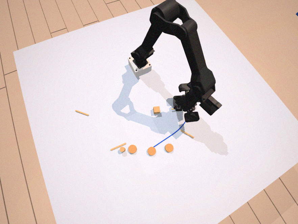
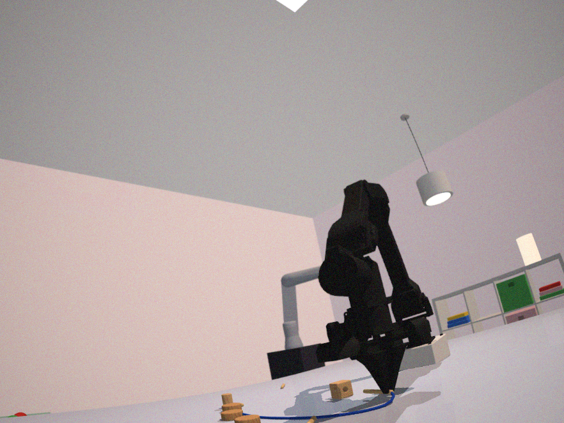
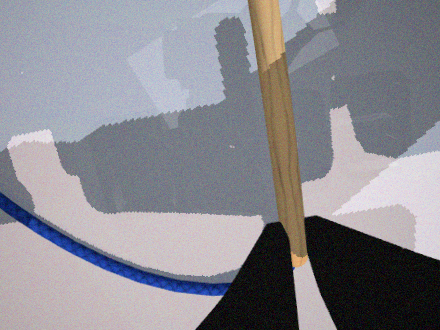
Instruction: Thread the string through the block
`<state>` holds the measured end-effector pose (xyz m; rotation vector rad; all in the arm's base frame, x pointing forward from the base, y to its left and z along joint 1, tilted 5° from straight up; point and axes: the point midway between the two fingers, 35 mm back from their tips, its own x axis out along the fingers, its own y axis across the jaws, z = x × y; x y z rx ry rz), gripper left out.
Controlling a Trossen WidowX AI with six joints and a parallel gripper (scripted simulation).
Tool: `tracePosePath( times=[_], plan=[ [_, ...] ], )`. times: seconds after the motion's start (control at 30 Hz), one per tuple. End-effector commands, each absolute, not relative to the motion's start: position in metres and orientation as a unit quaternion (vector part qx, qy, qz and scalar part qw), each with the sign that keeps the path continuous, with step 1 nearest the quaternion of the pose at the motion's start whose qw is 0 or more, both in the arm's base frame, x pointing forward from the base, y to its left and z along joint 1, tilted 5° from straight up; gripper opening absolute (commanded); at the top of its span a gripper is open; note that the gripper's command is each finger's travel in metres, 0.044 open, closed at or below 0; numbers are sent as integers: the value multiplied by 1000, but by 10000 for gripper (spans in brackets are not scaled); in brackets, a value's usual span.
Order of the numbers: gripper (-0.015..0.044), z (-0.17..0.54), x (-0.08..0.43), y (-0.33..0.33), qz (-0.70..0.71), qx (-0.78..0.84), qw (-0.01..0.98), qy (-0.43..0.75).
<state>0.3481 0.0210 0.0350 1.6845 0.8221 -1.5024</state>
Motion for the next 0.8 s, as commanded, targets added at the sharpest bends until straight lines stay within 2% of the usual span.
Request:
tracePosePath(
  times=[0.0,0.77],
  plan=[
    [0,37,346,16,-580,655,364,319],
    [0,35,330,-10,-581,654,364,318]
  ],
)
